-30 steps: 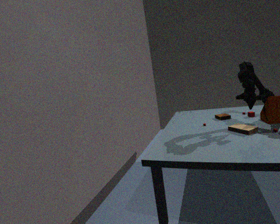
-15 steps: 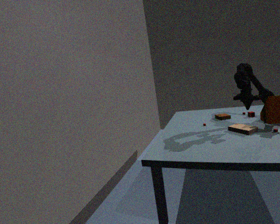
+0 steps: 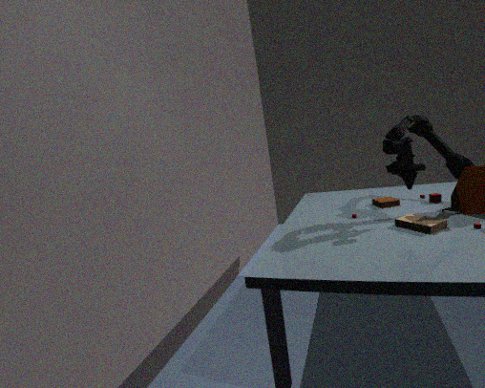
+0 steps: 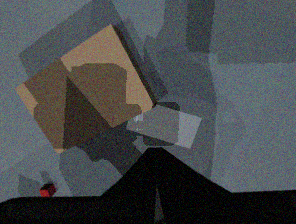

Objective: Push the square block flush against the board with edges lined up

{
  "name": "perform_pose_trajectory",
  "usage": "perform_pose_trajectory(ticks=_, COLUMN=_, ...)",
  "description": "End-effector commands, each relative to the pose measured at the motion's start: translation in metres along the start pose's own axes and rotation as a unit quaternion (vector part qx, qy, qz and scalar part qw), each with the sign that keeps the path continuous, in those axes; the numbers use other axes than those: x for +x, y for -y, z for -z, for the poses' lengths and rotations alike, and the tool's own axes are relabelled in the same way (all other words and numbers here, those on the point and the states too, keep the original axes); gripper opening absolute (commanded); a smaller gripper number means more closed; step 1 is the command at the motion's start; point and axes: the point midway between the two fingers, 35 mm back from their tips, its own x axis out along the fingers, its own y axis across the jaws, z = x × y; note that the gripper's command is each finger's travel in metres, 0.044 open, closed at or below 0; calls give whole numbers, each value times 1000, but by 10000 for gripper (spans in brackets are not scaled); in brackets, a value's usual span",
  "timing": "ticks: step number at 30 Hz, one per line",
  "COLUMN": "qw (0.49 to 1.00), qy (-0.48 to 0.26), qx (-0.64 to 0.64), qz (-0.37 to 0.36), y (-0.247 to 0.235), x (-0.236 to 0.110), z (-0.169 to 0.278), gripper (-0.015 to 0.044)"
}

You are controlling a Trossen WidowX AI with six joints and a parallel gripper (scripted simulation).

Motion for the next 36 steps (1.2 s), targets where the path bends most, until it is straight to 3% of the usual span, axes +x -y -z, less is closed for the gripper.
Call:
perform_pose_trajectory(ticks=1, qw=998, qy=12, qx=58, qz=-6, y=20, x=-5, z=-18, gripper=0)
perform_pose_trajectory(ticks=18, qw=943, qy=36, qx=331, qz=-2, y=148, x=-5, z=-67, gripper=0)
perform_pose_trajectory(ticks=36, qw=800, qy=56, qx=596, qz=43, y=309, x=3, z=-56, gripper=0)
